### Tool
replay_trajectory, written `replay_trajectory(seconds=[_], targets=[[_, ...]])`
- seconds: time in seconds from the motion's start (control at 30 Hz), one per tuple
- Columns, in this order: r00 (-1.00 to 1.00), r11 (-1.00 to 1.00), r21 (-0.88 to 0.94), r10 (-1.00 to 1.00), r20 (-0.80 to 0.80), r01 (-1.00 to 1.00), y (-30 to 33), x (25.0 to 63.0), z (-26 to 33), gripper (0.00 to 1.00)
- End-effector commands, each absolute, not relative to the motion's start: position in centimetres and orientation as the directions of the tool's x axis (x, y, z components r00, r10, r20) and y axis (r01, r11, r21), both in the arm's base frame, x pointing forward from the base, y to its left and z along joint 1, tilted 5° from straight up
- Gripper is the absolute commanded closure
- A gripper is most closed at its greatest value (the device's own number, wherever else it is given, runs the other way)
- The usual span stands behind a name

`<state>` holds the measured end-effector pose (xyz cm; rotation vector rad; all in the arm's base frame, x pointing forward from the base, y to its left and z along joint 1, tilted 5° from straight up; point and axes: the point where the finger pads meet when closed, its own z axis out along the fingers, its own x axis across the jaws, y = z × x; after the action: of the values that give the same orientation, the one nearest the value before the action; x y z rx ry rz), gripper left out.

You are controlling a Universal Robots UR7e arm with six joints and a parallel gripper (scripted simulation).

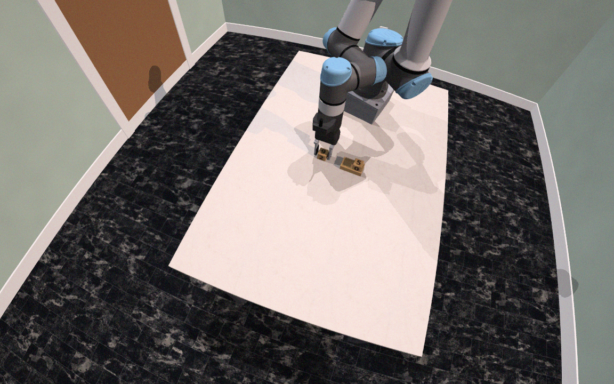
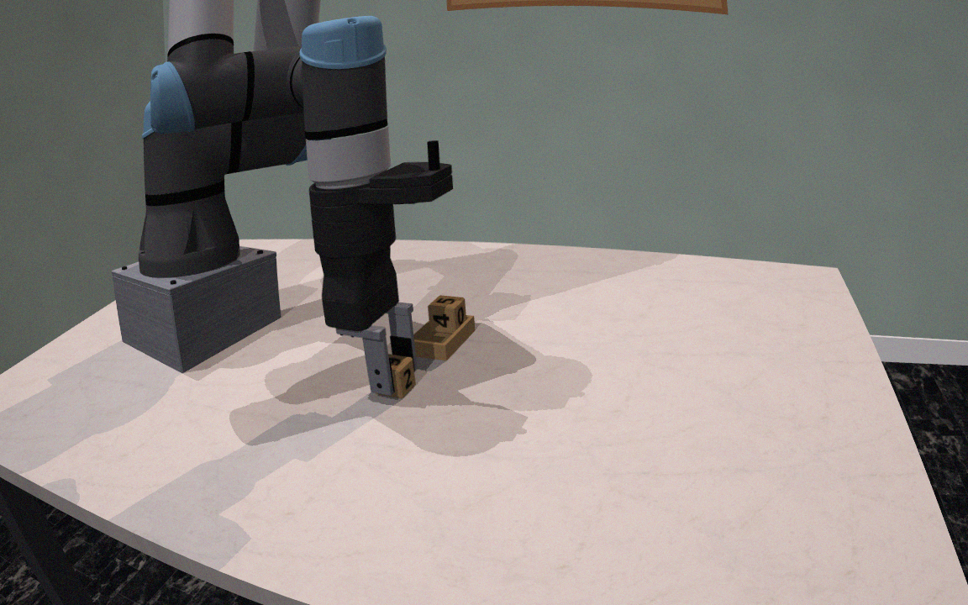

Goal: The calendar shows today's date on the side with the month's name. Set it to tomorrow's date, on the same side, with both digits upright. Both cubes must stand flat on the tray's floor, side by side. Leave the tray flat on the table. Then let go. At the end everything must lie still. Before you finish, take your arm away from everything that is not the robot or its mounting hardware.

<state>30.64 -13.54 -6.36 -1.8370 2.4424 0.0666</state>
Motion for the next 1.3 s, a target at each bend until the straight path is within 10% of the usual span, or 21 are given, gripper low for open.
replay_trajectory(seconds=[0.0, 1.27], targets=[[-0.275, 0.278, -0.017, -0.957, -0.093, -0.960, -13.6, 30.7, -6.3, 0.13], [-0.275, 0.278, -0.017, -0.957, -0.093, -0.960, -14.0, 30.4, -1.0, 0.13]])
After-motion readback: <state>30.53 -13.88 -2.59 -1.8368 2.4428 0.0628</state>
